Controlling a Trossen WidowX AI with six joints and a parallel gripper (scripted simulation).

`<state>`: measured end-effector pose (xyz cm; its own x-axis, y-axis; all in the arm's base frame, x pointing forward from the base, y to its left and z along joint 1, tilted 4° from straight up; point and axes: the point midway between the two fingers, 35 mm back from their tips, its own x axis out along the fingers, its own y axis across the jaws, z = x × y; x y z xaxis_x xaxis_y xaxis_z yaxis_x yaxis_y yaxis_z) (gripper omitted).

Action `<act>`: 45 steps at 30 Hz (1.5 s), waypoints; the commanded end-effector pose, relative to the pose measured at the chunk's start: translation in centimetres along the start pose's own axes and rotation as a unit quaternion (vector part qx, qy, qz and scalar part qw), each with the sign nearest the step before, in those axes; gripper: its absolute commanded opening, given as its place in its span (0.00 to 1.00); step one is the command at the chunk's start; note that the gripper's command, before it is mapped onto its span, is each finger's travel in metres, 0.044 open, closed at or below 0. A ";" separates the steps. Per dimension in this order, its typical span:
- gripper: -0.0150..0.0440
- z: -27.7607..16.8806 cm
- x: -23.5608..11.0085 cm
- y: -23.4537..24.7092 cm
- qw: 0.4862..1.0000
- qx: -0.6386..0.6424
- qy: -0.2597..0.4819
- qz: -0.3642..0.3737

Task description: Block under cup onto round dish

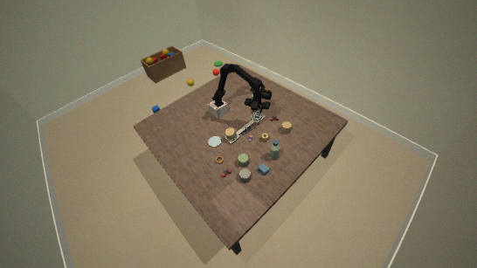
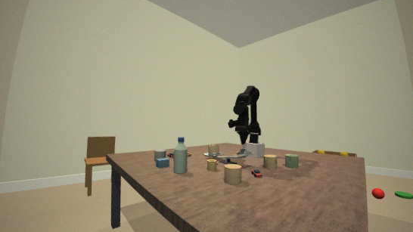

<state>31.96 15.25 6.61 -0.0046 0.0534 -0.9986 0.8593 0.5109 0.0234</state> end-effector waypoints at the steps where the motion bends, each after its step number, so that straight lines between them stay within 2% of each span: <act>1: 0.69 -0.1 1.1 -0.3 1.000 0.005 0.003 -0.006; 29: 0.69 -0.1 4.8 -0.3 1.000 0.005 0.003 -0.006; 31: 0.61 -0.1 4.8 -0.3 1.000 0.005 0.003 -0.006; 45: 0.45 -0.1 4.8 -0.3 1.000 0.005 0.003 -0.006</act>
<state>31.75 15.40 1.95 -0.0127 0.0502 -0.9987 0.8616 0.5075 0.0146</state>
